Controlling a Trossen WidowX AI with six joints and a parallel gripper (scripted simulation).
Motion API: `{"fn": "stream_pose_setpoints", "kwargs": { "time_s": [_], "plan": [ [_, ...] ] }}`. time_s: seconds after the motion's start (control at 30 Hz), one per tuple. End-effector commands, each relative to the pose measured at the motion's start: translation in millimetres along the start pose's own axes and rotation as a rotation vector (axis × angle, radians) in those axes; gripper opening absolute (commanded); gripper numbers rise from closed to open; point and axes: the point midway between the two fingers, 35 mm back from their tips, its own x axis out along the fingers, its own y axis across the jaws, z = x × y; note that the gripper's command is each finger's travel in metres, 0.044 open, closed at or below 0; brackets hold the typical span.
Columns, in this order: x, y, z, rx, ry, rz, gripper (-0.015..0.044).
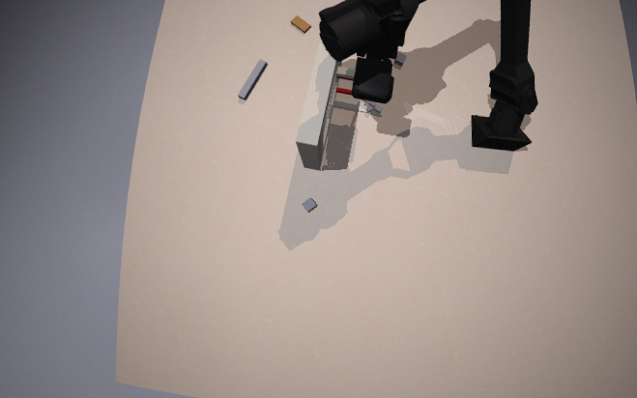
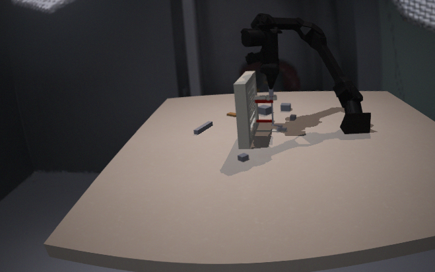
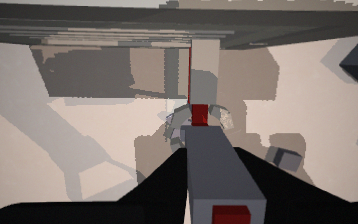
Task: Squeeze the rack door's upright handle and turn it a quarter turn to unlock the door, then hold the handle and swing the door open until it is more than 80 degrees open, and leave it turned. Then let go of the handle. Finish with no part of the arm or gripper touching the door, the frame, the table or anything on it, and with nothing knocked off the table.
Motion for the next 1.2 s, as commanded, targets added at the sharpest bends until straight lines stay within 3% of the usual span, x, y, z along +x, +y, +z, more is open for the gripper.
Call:
{"fn": "stream_pose_setpoints", "kwargs": {
  "time_s": [0.0,1.17],
  "plan": [
    [0.3,0.2,0.0,0.035,0.001,0.0,0.001],
    [0.4,-1.7,1.2,1.811,0.072,0.005,0.001]
  ]
}}
